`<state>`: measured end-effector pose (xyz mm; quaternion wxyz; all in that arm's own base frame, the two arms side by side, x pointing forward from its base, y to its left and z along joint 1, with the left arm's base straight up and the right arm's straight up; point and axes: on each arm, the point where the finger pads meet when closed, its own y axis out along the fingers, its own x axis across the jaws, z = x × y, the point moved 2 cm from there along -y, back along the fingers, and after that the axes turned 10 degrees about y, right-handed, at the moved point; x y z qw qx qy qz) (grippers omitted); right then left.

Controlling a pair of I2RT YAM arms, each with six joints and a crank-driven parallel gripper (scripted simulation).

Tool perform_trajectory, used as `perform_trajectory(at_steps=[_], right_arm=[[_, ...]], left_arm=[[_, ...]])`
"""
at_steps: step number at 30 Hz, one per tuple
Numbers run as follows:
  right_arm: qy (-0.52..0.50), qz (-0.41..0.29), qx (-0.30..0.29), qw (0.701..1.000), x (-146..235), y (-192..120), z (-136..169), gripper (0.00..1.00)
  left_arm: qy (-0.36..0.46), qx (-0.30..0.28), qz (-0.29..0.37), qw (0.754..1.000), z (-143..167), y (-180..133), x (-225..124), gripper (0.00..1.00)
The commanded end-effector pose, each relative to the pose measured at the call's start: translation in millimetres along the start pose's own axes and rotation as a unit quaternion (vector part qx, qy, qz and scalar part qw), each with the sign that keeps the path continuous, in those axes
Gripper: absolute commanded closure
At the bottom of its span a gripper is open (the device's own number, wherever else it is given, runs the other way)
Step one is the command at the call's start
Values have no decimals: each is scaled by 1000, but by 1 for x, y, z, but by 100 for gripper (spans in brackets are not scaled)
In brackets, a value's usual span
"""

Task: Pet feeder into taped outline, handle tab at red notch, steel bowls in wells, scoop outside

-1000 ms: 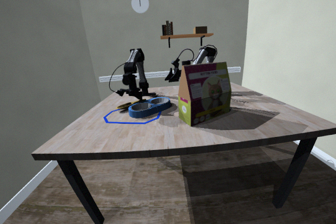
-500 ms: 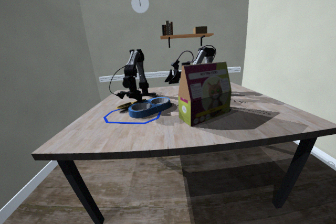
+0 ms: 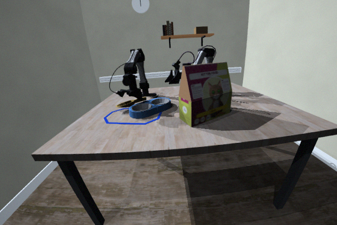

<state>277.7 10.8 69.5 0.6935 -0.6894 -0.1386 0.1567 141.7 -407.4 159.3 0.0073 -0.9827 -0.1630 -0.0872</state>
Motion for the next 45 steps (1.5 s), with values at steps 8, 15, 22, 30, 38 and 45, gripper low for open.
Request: perform_trajectory(at_steps=[8,15,22,30,38,45], right_arm=[[-5,-14,-8,1000,-41,-78,-23,78],[-52,-21,-22,998,-57,-80,-38,78],[-181,-25,-40,982,-75,-71,-54,78],[-329,-21,-61,942,-98,-63,-75,78],[-491,-2,-83,867,-131,-53,-101,78],[-576,12,-92,812,-146,-48,-115,78]], left_arm=[[-4,-125,22,992,-79,12,-4,0],[-7,-125,44,991,-79,20,-14,0],[-10,-122,72,990,-81,31,-29,0],[-11,-125,91,988,-84,39,-40,0],[-13,-126,112,986,-86,50,-54,0],[-14,-125,119,985,-85,56,-61,0]])
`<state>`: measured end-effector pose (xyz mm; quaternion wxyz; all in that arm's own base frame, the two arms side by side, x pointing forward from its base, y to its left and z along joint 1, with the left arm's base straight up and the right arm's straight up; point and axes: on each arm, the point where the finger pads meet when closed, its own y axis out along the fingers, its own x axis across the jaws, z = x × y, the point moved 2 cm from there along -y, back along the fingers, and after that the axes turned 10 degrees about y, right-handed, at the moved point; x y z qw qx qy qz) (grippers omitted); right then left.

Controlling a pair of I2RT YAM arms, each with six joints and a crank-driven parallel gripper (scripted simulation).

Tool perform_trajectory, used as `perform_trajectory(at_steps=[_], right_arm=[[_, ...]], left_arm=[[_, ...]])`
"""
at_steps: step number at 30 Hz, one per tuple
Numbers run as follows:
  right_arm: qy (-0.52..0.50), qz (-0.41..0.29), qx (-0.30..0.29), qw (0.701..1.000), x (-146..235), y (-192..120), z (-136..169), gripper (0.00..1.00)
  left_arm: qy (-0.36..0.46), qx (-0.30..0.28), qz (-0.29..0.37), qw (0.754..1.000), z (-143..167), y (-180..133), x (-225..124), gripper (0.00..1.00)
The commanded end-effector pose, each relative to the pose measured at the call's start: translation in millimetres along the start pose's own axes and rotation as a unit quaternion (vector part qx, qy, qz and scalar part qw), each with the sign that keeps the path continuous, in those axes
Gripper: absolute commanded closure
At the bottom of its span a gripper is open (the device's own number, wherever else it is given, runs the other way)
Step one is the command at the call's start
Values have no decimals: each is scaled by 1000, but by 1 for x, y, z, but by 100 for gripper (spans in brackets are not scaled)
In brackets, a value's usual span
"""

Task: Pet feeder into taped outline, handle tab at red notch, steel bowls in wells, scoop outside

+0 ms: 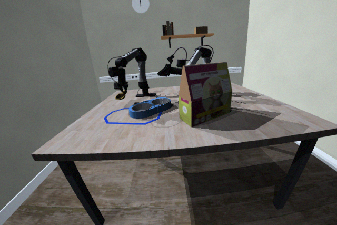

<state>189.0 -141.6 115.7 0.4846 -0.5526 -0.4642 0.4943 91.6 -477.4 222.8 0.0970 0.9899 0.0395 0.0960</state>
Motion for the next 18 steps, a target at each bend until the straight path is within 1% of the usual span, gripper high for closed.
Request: perform_trajectory(at_steps=[1,4,8,15,17,18], right_arm=[[-109,10,-45,993,-16,-2,-4,78],[-190,11,-49,981,-24,3,-2,78],[-274,13,-49,960,-31,9,0,78],[-414,15,-49,909,-38,18,2,78],[-414,15,-49,909,-38,18,2,78],[-437,4,-42,899,-34,21,6,78]], left_arm=[[-3,-14,5,1000,-12,9,-1,0],[-1,-7,2,1000,-7,13,-2,0],[1,-3,2,1000,-4,17,-4,0],[2,11,5,1000,4,23,-8,0],[2,11,5,1000,4,23,-8,0],[2,13,6,1000,5,24,-9,0]])
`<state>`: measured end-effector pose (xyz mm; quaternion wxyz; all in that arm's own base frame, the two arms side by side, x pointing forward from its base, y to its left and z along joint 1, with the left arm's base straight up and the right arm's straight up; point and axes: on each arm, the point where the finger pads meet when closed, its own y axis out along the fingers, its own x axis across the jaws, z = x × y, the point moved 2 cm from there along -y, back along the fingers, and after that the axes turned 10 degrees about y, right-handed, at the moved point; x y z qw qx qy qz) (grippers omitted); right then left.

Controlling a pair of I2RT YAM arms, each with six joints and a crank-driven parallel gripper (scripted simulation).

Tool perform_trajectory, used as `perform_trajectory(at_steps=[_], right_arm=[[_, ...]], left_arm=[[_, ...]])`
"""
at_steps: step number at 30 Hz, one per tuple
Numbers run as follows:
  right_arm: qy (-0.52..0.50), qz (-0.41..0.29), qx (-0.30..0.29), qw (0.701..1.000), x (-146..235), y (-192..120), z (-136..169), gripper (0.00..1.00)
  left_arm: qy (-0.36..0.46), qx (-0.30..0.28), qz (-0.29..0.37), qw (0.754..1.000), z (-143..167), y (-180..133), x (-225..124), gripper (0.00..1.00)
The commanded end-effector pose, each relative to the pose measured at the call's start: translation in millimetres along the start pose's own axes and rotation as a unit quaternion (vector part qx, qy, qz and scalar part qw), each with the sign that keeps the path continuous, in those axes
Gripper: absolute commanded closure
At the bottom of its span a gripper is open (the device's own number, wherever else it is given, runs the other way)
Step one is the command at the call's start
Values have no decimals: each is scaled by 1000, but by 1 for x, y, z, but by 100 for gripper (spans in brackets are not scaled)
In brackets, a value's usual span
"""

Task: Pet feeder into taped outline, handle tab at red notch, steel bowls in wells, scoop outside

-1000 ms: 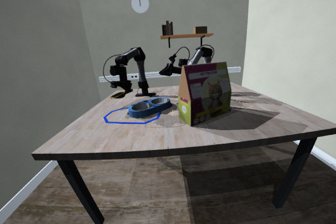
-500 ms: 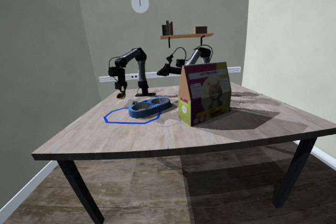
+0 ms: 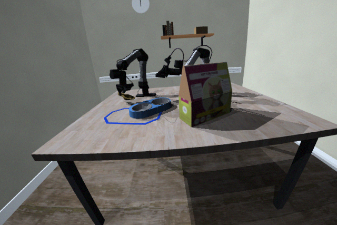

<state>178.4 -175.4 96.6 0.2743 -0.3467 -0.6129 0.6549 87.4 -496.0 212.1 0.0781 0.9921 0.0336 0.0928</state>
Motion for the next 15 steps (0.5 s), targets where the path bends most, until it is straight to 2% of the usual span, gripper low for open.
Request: perform_trajectory(at_steps=[1,7,15], right_arm=[[-105,-7,-24,994,5,2,-1,78],[-229,-52,-11,972,28,14,-9,78],[-272,-56,-27,960,38,15,-18,78]], left_arm=[[5,0,-1,1000,-5,9,-2,0],[5,15,0,1000,4,15,-6,0],[6,27,-5,1000,11,21,-8,0]])
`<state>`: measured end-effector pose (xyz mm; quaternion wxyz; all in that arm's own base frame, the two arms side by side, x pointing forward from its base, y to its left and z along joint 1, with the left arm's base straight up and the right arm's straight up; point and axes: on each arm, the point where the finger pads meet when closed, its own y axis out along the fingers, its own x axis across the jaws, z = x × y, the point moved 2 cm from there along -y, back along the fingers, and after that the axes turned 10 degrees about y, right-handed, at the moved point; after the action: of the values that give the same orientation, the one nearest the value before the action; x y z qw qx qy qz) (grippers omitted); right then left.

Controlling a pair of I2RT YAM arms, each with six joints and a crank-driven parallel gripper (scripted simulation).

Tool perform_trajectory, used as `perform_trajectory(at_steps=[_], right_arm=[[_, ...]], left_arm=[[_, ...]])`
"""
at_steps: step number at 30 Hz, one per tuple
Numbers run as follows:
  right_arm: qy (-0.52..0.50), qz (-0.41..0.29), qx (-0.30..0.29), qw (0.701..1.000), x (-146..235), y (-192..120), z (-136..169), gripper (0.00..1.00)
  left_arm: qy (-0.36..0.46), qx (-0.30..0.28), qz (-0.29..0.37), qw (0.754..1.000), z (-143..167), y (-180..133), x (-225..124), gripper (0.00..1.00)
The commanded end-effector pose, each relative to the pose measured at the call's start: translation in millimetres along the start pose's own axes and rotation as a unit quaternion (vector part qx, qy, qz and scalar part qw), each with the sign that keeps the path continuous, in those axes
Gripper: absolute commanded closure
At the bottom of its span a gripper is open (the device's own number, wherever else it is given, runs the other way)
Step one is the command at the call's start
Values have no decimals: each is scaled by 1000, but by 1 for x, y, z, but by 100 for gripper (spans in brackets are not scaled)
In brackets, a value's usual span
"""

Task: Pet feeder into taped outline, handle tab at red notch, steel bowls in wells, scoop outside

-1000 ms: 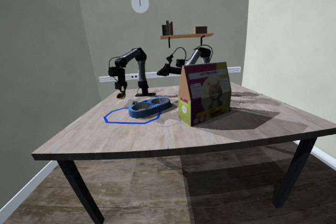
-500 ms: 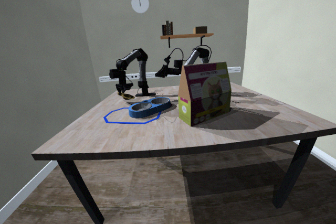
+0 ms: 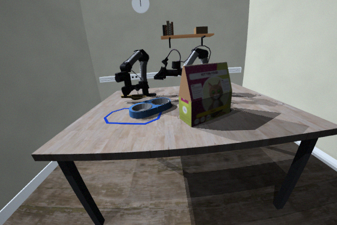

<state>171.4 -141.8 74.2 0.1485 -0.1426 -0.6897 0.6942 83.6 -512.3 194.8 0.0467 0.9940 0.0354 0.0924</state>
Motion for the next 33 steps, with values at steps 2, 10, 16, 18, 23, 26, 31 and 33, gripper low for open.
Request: perform_trajectory(at_steps=[2,10,16,18,23,26,31,33], right_arm=[[-26,10,-10,1000,1,-4,-5,78],[-19,15,-5,1000,-12,-4,-11,78],[-20,7,-10,1000,-4,10,-8,78],[-20,7,-10,1000,-4,10,-8,78],[-17,6,-9,1000,-7,19,-12,78],[-17,10,-8,1000,-10,23,-12,78],[-18,6,-8,1000,-7,34,-12,78],[-19,12,-8,1000,-9,22,-10,54]], left_arm=[[6,-5,-8,1000,-9,9,0,0],[7,6,-14,1000,-2,16,-2,0],[8,-5,-18,1000,-10,18,-1,0],[8,-5,-18,1000,-10,18,-1,0],[8,-5,-17,1000,-10,18,-2,0],[8,-5,-17,1000,-10,18,-2,0],[8,-5,-17,1000,-10,18,-2,0],[8,-5,-17,1000,-10,18,-2,0]])
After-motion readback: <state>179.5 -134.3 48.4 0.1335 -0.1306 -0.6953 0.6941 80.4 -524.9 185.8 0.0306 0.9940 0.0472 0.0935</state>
